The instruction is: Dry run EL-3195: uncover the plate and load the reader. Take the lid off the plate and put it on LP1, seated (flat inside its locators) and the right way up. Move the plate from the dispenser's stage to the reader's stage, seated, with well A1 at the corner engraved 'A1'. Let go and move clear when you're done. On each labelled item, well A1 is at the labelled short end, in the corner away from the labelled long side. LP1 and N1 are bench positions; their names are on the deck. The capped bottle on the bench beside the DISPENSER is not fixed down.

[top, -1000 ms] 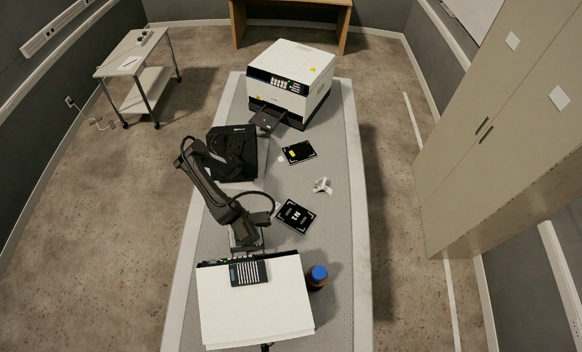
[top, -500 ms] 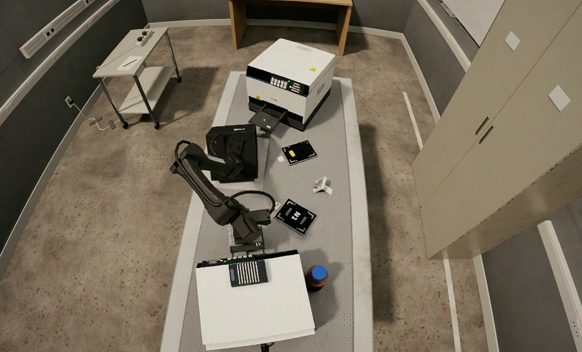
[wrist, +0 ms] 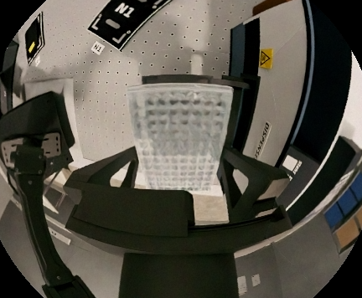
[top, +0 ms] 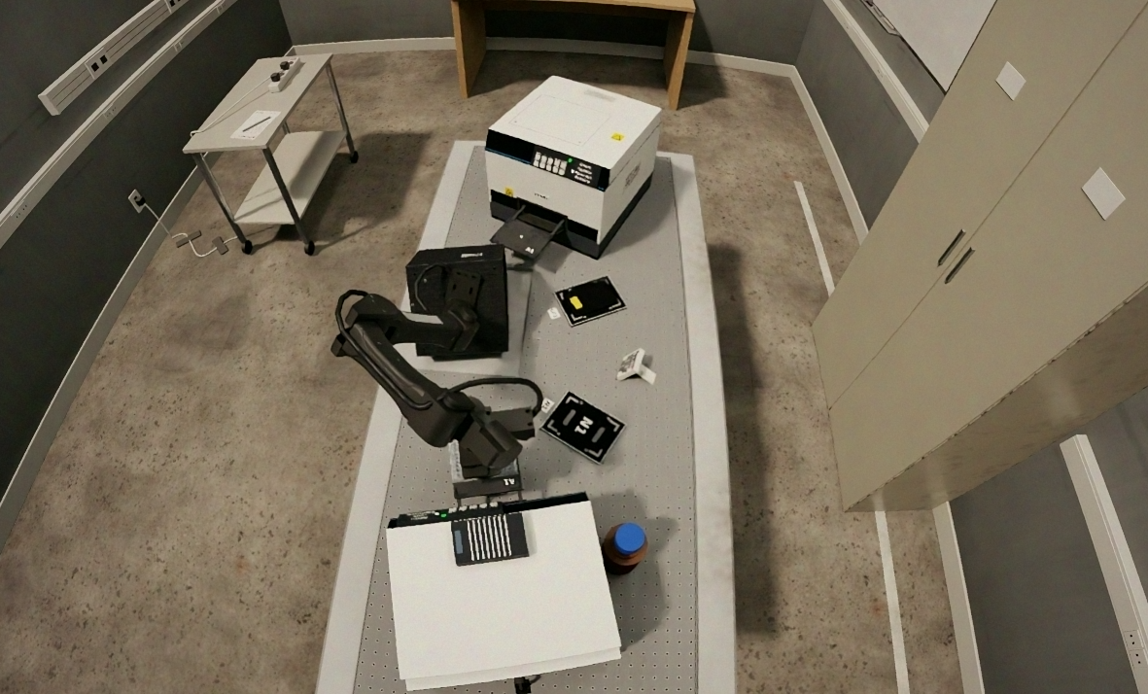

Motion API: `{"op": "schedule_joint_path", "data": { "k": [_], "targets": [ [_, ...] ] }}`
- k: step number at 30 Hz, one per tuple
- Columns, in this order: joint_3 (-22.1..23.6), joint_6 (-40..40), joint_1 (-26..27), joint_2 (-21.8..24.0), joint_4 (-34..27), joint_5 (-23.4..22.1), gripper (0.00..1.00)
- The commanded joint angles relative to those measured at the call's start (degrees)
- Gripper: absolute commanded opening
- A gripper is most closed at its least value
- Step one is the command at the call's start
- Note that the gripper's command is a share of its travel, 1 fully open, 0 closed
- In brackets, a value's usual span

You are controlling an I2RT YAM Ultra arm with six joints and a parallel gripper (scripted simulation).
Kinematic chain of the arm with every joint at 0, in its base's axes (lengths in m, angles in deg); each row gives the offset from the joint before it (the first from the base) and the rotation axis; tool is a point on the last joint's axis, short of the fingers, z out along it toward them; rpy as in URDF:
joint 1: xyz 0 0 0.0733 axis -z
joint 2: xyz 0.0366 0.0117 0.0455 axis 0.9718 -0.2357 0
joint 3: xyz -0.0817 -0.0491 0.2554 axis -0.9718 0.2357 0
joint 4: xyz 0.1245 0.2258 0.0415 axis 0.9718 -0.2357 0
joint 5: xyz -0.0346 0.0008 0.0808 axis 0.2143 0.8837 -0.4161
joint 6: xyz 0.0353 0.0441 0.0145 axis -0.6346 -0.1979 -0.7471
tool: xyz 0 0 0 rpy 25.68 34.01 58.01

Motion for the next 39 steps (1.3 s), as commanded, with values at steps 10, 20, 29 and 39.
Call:
{"op": "schedule_joint_path", "data": {
  "k": [10,20,29,39],
  "targets": [
    [-1.68,0.53,-1.92,-3.15,0.15,-0.64,0.86],
    [-2.09,0.88,-3.77,-6.2,1.1,-1.1,0.86],
    [-1.99,0.2,-6.39,-9.83,2.1,-0.98,0.86],
    [-0.8,-1.4,-8.58,-12.86,3.13,-0.82,0.86]
  ]
}}
